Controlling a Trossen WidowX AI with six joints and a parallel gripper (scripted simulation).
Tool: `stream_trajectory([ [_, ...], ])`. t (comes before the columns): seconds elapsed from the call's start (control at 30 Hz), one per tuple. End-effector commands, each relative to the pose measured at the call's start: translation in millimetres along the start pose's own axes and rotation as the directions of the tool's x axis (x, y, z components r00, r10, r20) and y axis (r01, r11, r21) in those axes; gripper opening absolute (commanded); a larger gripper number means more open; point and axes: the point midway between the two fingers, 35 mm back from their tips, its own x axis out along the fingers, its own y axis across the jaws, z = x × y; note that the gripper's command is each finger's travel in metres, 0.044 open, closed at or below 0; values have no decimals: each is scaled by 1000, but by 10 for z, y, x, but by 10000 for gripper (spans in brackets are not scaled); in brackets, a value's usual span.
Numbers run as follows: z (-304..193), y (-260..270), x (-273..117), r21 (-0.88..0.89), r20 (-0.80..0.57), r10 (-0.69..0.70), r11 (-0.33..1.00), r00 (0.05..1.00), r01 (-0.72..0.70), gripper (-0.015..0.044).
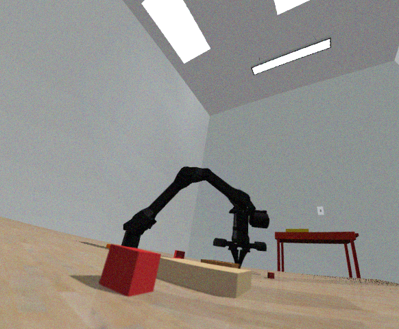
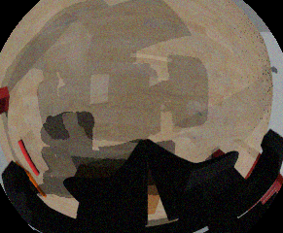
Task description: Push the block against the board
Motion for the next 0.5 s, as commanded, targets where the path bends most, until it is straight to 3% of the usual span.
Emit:
stream_trajectory([
  [0.0, 56, -8, 6, 3, -6, -1, 1000, 1000, 1, 0],
  [0.47, 233, 7, -28, 0, 2, 1, 1000, 1000, -1, 0],
])
